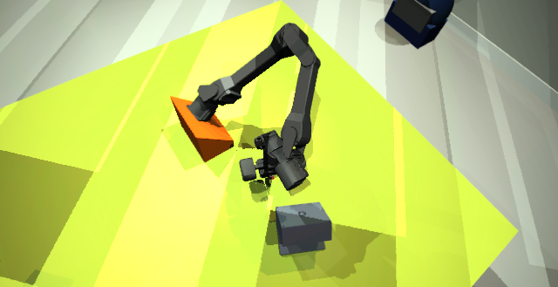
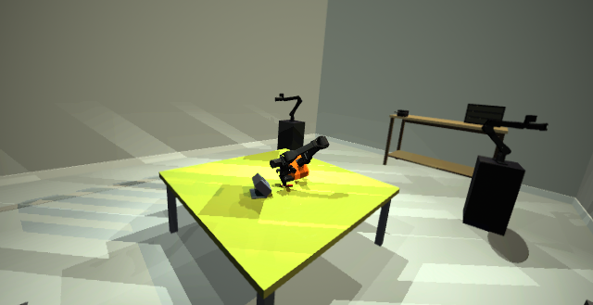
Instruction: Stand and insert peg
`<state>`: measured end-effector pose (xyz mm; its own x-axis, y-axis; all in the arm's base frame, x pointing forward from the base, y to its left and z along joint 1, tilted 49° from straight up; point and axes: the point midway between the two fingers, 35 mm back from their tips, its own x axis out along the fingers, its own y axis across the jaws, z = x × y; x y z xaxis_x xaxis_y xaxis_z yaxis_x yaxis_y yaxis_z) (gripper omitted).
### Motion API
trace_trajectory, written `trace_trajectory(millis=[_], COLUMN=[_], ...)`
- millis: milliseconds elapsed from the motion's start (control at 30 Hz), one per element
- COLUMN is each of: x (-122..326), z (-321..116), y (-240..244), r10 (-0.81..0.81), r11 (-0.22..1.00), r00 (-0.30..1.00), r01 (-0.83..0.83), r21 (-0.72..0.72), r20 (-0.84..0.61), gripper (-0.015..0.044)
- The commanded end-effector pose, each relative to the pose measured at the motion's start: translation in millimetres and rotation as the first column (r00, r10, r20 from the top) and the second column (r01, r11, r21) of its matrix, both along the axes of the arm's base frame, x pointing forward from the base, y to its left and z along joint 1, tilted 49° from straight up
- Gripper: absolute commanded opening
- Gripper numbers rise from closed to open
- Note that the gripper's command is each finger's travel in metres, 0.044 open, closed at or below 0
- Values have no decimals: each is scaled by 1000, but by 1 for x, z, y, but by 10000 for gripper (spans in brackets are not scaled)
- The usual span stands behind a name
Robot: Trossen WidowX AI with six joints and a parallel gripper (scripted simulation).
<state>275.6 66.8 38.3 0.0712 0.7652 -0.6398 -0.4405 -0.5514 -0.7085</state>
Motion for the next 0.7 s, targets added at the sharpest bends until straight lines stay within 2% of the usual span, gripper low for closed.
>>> trace_trajectory(millis=[0,667], x=[-1,-10], z=[2,10], y=[-2,-6], r10=[-24,-142], r11=[1000,985], r00=[1000,983], r01=[25,152], r21=[-17,-85], r20=[16,116], gripper=[51,51])
